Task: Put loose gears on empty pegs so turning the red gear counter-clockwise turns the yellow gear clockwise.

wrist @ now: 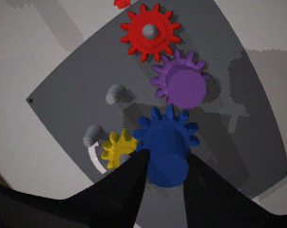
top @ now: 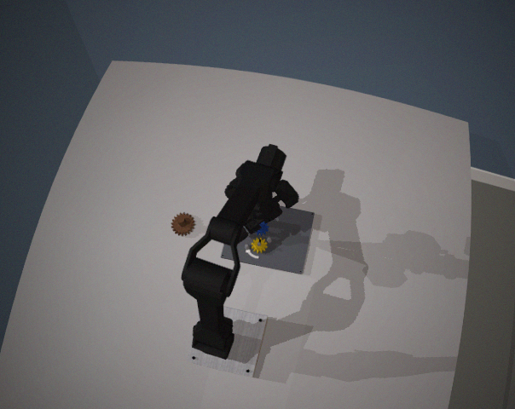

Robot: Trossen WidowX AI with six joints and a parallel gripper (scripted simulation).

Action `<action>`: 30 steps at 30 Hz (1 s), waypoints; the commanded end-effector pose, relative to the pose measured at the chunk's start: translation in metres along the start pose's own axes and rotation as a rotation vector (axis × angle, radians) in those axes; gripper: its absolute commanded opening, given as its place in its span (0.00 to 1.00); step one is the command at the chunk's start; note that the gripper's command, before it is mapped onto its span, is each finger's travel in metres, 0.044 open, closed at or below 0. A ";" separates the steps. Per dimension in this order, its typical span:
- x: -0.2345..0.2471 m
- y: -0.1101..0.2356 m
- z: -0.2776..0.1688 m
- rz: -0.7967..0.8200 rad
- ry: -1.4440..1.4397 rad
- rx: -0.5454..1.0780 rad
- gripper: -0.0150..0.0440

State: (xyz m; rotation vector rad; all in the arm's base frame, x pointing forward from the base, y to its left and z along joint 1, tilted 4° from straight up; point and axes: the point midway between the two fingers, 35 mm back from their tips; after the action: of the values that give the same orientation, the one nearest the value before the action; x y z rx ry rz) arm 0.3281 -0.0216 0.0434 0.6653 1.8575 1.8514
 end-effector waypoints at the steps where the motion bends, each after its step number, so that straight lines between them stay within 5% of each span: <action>1: 0.001 -0.009 -0.001 0.007 -0.097 0.009 0.25; 13: 0.001 -0.014 -0.002 0.006 -0.295 0.010 0.25; 30: 0.002 -0.017 -0.002 0.008 0.102 0.008 0.25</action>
State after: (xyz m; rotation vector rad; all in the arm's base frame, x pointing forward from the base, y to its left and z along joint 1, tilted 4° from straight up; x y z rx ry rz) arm 0.3257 -0.0219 0.0278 0.6497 1.8856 1.8676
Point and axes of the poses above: the point midway between the two fingers, 35 mm back from their tips, its own y axis back along the fingers, its own x axis across the jaws, z = x × y, and after that the axes turned 1 degree about y, right-handed
